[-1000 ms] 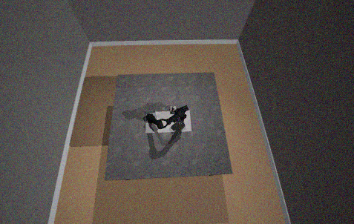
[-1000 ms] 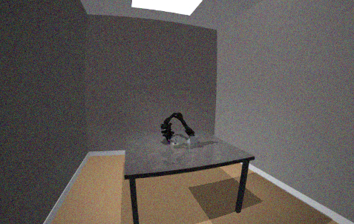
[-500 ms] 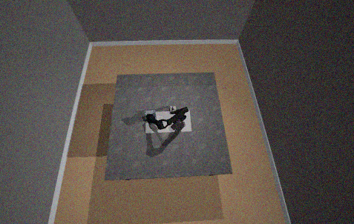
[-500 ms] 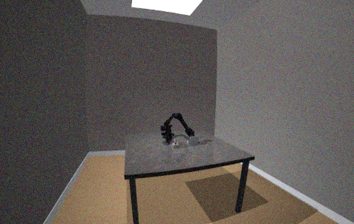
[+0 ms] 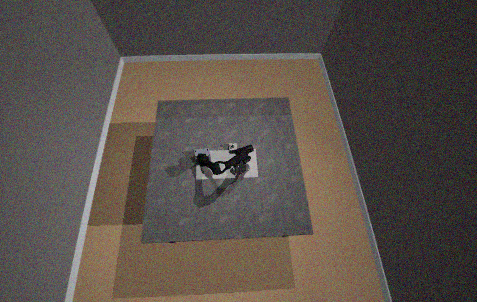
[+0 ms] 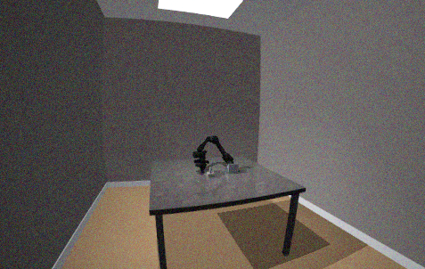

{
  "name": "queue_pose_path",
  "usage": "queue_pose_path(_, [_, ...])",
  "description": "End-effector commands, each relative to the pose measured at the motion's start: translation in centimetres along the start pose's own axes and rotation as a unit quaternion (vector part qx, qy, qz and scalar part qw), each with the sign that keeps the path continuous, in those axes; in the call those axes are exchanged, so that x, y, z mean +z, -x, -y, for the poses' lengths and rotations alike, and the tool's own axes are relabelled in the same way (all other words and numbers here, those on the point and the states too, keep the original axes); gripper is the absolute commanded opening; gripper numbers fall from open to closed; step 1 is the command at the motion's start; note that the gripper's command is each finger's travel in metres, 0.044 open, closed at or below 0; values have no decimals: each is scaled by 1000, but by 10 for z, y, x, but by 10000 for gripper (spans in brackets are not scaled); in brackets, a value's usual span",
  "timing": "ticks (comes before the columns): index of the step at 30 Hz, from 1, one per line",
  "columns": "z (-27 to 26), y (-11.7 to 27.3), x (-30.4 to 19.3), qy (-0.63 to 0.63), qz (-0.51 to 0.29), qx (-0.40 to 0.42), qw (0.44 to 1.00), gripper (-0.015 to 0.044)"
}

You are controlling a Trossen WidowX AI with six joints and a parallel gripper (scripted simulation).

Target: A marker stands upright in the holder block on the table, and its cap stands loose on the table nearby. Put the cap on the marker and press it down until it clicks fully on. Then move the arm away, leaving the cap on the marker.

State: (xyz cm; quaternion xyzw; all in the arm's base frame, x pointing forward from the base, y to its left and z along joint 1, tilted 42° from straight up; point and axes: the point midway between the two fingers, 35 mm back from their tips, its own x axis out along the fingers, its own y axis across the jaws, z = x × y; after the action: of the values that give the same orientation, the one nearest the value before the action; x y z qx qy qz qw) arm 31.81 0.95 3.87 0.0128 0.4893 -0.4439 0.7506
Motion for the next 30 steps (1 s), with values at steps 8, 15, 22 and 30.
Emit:
queue_pose_path(8, [-1, 14, 1, 1, 2, -1, 1000, 0])
queue_pose_path(15, [-2, 34, 0, 1, 1, 0, 1000, 0])
queue_pose_path(22, [-1, 53, 0, 1, 1, -1, 1000, 0])
queue_pose_path(30, [-6, 64, -8, 1, 0, 1, 1000, 0])
